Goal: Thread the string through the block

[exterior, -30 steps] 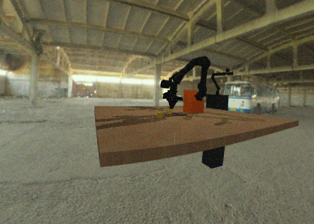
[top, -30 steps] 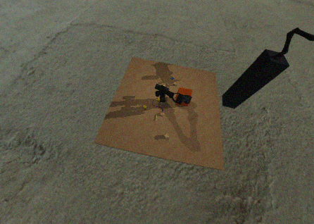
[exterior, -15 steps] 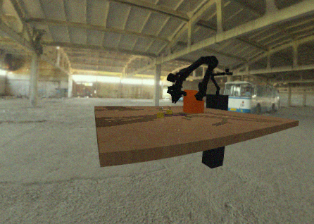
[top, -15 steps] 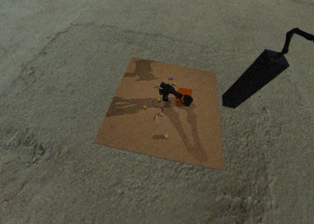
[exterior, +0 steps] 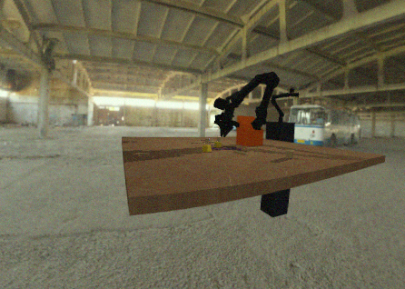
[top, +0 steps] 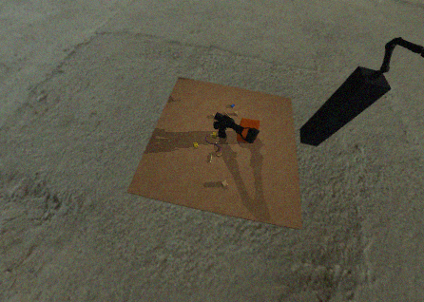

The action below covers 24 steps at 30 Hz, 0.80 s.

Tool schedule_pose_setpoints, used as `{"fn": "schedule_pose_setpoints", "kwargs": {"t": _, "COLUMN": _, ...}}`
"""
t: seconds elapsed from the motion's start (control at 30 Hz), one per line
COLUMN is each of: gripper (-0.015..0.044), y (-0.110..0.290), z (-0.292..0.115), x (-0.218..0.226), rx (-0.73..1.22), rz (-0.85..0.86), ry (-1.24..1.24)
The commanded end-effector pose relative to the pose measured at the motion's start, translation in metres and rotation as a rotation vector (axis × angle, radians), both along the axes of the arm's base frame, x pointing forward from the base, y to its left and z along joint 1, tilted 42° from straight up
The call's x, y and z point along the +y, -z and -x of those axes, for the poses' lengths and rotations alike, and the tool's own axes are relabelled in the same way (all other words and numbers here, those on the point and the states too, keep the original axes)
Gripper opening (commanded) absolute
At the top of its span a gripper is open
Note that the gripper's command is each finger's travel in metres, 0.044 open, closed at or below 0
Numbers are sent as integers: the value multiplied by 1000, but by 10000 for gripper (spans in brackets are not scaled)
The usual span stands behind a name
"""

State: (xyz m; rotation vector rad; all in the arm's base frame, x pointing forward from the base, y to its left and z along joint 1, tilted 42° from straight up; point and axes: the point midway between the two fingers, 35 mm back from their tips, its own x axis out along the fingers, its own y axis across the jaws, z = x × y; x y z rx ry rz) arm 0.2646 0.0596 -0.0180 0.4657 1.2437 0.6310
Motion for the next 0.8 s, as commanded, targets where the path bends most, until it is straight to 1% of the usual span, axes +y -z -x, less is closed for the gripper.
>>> {"fn": "schedule_pose_setpoints", "kwargs": {"t": 0.0, "gripper": 123, "y": 6, "z": 1, "x": 4, "rx": 10, "rz": 0, "ry": 5}}
{"fn": "schedule_pose_setpoints", "kwargs": {"t": 0.77, "gripper": 123, "y": 31, "z": -4, "x": 30, "rx": 9, "rz": -5, "ry": 5}}
